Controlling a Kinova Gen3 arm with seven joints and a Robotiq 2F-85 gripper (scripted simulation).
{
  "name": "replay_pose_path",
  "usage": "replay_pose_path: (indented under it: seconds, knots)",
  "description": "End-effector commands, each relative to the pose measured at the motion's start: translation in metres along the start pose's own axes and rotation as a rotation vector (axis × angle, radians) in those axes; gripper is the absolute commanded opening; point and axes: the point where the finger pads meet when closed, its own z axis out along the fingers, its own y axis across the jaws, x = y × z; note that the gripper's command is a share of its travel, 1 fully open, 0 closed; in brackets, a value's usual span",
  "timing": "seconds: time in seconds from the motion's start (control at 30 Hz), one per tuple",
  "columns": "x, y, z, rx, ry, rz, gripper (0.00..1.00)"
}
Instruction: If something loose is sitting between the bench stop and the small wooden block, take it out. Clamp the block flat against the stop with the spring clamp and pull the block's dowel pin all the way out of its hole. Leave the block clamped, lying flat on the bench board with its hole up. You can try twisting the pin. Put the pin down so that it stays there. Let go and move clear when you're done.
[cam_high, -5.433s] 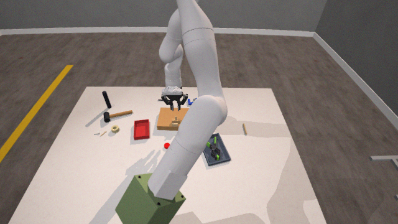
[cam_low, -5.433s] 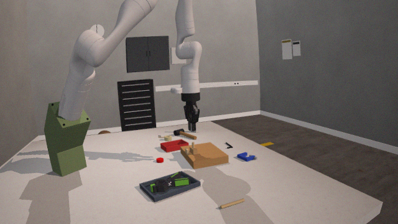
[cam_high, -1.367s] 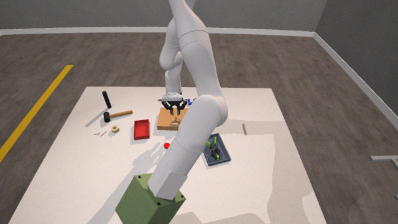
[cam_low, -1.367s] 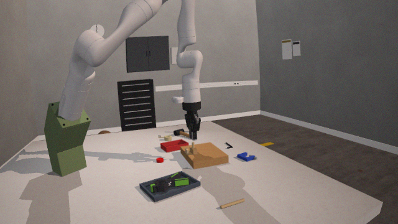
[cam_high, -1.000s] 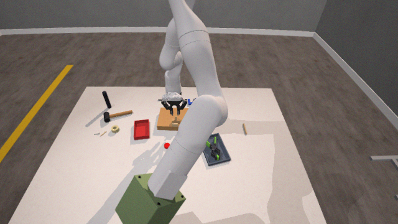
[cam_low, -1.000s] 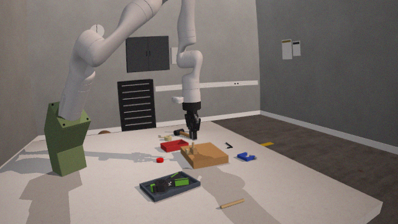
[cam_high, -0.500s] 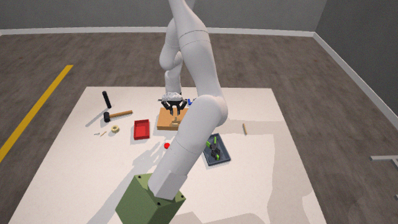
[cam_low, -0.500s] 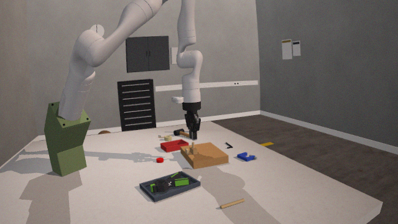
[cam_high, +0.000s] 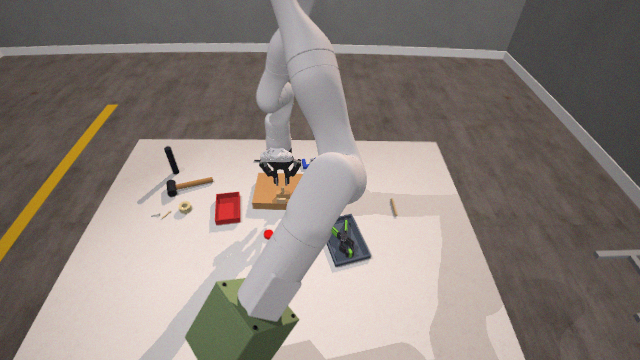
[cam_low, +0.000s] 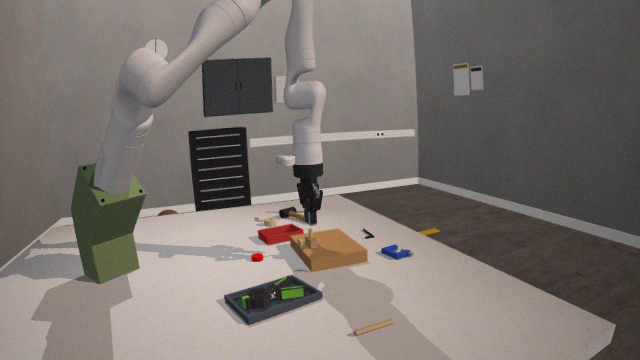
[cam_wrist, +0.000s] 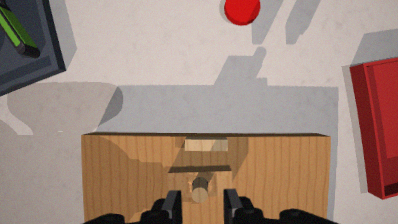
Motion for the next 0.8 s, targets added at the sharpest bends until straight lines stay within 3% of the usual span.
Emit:
replay_pose_path:
  seconds: [0.0,0.77]
  knots:
    - [0.0015,0.0002,0.0005,0.001,0.003,-0.003,0.34]
    - [0.0043,-0.0014,0.0006,0.001,0.004,-0.003,0.34]
